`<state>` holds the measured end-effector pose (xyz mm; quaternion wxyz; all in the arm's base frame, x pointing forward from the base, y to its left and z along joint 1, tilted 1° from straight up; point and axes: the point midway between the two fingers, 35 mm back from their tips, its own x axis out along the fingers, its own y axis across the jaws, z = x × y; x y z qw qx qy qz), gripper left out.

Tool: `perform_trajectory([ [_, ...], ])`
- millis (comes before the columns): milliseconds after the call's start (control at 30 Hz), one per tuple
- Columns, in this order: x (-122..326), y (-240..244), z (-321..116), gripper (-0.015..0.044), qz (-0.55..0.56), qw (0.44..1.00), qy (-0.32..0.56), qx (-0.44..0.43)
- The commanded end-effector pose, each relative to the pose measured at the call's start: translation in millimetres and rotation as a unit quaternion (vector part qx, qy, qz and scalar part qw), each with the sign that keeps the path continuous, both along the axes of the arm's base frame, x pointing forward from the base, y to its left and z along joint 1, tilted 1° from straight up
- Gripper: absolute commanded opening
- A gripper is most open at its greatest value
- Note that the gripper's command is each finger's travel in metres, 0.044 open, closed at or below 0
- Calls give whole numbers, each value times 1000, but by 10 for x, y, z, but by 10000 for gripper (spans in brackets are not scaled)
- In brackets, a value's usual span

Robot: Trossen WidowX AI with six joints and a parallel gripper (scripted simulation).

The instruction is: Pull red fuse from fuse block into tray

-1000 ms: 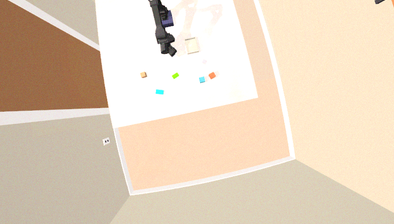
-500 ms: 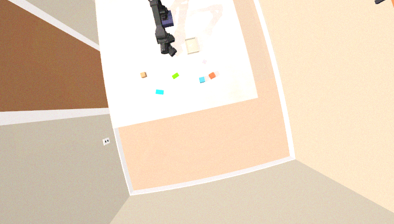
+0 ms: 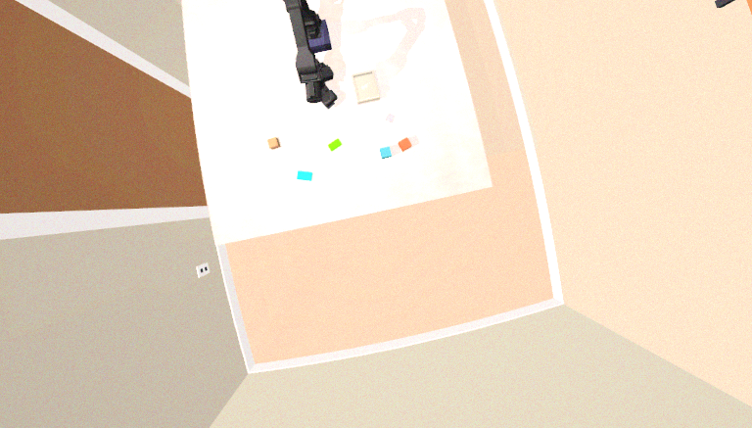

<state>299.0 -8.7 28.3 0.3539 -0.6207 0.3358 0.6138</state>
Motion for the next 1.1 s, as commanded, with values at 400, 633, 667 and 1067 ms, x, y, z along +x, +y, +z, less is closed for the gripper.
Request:
perform_trajectory([
  [400,3,-4,84,0,1,1000,0,-1],
  [633,3,-5,118,0,1,1000,0,-1],
  [667,3,-5,123,0,1,1000,0,-1],
  [1067,1,-7,183,0,1,1000,0,-1],
])
